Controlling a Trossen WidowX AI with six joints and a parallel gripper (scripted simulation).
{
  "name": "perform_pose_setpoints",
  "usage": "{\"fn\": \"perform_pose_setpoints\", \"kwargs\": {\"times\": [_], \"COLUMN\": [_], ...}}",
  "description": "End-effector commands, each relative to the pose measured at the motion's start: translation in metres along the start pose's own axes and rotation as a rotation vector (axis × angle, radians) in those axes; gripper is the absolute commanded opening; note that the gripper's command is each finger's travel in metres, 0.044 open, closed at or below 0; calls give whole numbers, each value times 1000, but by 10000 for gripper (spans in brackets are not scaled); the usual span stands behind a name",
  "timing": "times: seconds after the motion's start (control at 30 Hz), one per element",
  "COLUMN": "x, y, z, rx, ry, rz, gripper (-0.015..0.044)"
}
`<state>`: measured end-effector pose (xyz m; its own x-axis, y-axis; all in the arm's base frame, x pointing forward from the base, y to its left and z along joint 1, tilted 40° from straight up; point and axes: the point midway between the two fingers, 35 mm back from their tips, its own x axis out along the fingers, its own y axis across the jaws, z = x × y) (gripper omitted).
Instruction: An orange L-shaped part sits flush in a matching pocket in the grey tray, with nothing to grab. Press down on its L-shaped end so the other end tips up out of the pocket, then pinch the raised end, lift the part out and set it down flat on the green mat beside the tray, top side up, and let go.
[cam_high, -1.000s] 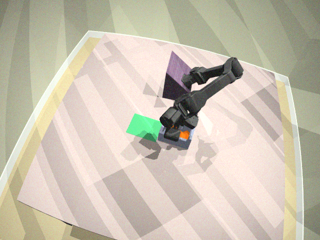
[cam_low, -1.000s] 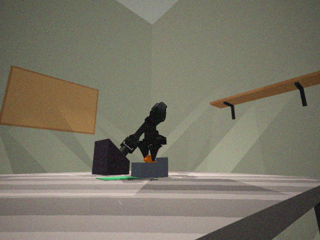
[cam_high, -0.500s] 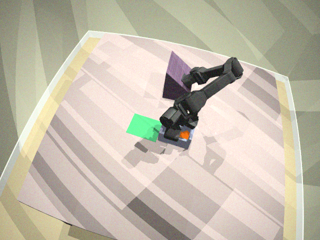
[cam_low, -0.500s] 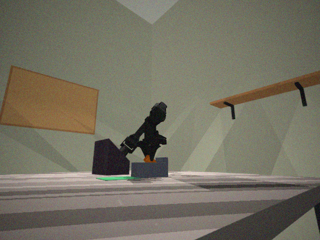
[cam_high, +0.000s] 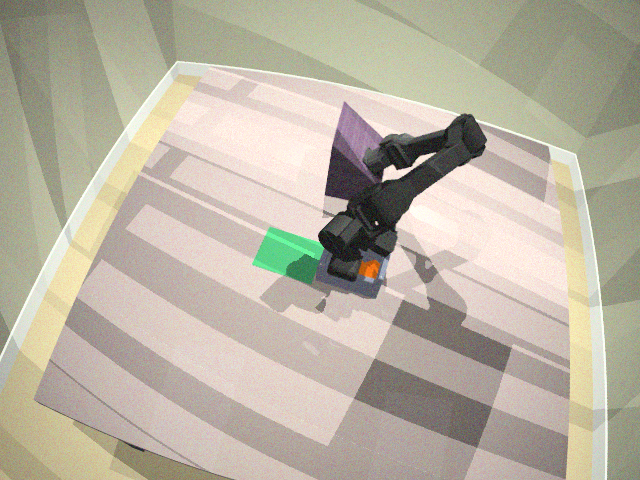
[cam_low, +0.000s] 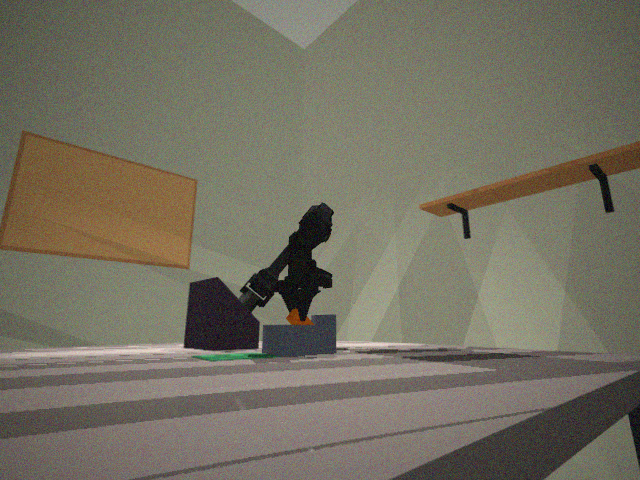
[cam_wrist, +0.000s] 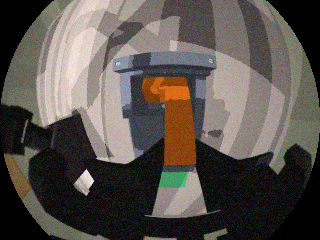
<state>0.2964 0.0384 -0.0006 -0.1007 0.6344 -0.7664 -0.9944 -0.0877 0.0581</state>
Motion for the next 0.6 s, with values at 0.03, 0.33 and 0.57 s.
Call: {"fn": "perform_pose_setpoints", "kwargs": {"times": [0.03,0.33,0.57], "x": [-10,-24,-35], "y": [-1,-1,-1], "z": [0,0,0], "rx": [-5,-2,-1], "ry": [2,1,1], "rz": [-5,-2,-1], "gripper": [0,0,0]}}
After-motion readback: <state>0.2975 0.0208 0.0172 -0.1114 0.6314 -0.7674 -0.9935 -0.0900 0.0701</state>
